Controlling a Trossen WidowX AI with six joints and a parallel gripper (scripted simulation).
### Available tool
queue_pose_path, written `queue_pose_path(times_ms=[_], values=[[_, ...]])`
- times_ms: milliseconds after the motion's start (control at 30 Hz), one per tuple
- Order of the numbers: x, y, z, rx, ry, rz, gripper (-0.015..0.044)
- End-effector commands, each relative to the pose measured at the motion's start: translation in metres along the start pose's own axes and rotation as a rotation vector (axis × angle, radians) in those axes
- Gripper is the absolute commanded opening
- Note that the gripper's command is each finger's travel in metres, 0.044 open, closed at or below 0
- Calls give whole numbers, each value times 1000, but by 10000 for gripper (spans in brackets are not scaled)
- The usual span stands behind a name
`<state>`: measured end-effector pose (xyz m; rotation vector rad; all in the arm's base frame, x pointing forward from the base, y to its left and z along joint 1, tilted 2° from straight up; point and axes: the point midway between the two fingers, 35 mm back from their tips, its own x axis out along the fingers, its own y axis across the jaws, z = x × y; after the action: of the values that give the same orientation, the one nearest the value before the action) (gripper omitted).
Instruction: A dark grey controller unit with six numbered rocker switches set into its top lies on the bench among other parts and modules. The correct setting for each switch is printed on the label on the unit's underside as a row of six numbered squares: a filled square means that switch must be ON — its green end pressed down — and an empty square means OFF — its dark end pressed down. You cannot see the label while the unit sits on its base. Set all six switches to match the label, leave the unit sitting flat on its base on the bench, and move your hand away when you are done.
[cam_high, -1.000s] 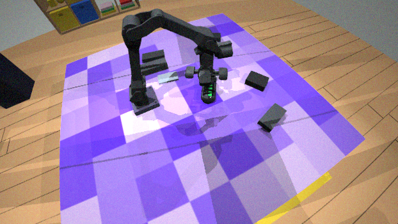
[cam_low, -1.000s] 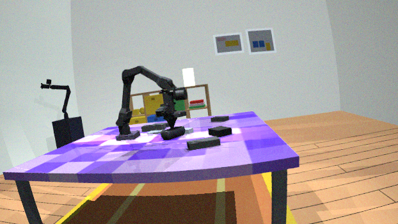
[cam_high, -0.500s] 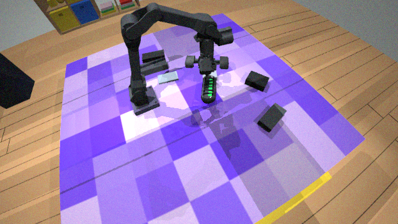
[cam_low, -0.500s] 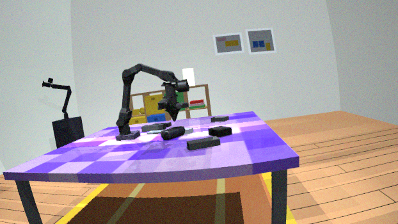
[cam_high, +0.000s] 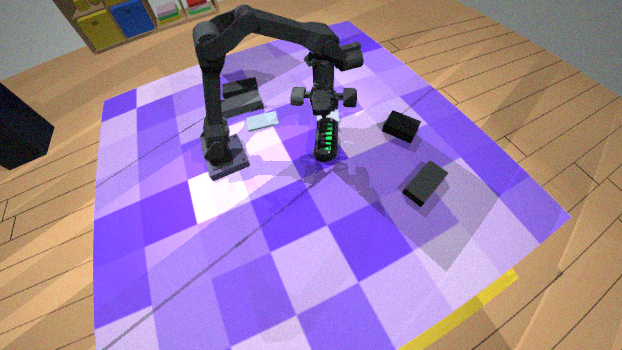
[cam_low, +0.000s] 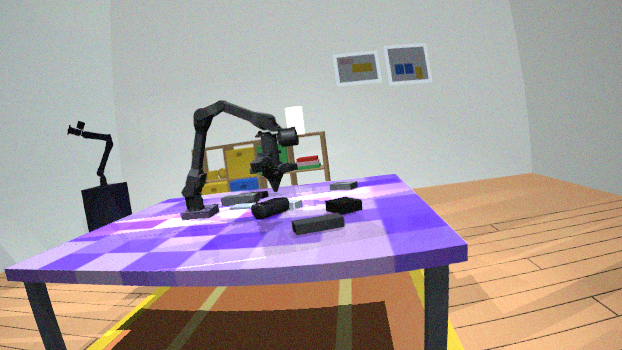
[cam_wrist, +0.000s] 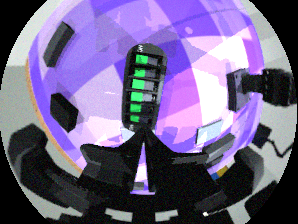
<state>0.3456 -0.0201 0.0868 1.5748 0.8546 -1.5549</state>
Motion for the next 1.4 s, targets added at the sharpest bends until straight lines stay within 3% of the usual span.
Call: queue_pose_path(times_ms=[0, 900, 1067, 1367], values=[[8, 0, 0, 4, 1, -1, 0], [32, 1, 0, 4, 1, -1, 0], [-11, 1, 0, 4, 1, -1, 0], [-14, 6, 19, 4, 0, -1, 0]])
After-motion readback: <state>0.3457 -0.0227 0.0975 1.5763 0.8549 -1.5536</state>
